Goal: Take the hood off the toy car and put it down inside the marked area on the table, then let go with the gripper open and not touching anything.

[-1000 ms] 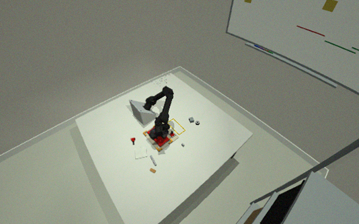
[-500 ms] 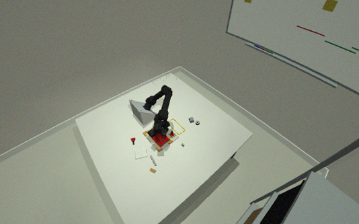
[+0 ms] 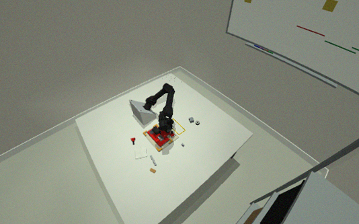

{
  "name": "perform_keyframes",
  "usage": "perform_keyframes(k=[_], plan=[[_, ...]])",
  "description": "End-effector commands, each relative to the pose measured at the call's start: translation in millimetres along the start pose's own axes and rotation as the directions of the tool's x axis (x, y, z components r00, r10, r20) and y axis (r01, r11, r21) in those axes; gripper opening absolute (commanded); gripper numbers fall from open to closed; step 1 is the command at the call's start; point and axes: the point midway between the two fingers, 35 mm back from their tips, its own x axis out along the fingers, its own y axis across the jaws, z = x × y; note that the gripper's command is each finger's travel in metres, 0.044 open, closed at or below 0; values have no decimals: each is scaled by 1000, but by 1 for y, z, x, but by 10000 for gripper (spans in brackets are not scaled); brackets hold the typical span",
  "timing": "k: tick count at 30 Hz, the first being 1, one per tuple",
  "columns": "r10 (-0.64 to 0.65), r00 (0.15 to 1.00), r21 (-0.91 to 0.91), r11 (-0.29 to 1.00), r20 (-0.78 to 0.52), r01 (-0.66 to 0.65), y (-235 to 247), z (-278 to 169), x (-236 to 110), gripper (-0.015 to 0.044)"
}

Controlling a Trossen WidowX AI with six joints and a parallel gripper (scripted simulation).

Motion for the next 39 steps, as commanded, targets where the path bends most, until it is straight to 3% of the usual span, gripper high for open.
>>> perform_keyframes(k=[1,28,39], plan=[[2,1000,8,1000,1,-2,24,0,-2,0],[13,1000,0,1000,-1,-13,153,-22,-7,0],[17,1000,-1,1000,-2,-17,165,-27,-5,0]])
